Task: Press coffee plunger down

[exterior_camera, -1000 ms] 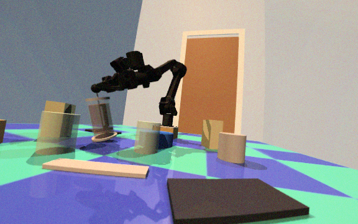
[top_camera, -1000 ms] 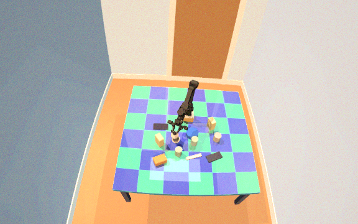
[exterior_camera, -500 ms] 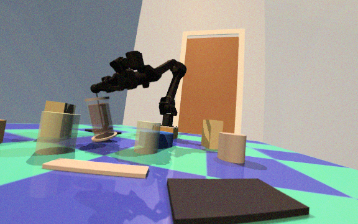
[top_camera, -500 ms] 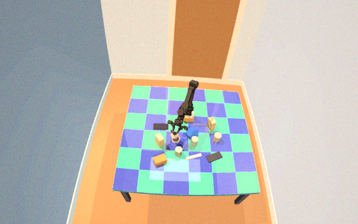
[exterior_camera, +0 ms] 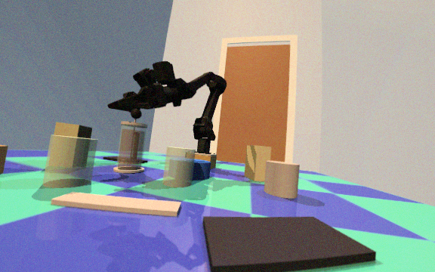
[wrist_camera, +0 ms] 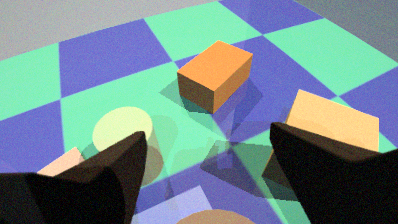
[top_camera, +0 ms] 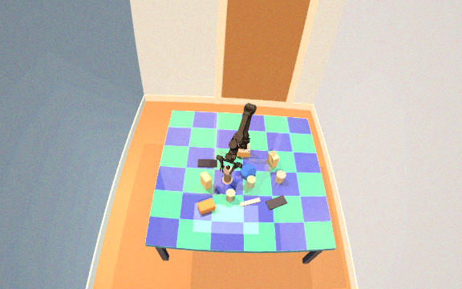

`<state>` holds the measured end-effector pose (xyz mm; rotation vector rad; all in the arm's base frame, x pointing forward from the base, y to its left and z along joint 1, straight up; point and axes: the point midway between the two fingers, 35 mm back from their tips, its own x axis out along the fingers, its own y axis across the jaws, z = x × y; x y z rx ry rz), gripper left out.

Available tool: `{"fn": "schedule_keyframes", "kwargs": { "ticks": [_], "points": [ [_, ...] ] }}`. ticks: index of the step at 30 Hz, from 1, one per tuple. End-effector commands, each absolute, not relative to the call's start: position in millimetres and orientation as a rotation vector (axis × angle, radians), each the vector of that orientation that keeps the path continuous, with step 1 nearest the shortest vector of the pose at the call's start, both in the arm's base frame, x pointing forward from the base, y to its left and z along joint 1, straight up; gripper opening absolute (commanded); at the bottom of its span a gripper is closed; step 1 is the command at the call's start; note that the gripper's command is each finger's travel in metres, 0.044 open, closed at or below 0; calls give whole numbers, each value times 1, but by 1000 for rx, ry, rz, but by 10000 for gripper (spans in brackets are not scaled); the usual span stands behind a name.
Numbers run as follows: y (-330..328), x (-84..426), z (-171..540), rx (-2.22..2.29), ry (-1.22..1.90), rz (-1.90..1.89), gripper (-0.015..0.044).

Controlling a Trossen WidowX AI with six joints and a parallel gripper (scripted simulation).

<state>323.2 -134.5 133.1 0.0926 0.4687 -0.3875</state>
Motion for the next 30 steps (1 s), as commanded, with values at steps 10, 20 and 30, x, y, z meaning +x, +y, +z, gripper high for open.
{"fn": "schedule_keyframes", "kwargs": {
  "ticks": [10,20,30],
  "points": [
    [-128,309,158,91,488,-387,440],
    [-109,271,205,91,500,-379,440],
    [-109,272,205,91,500,-379,440]
  ]
}}
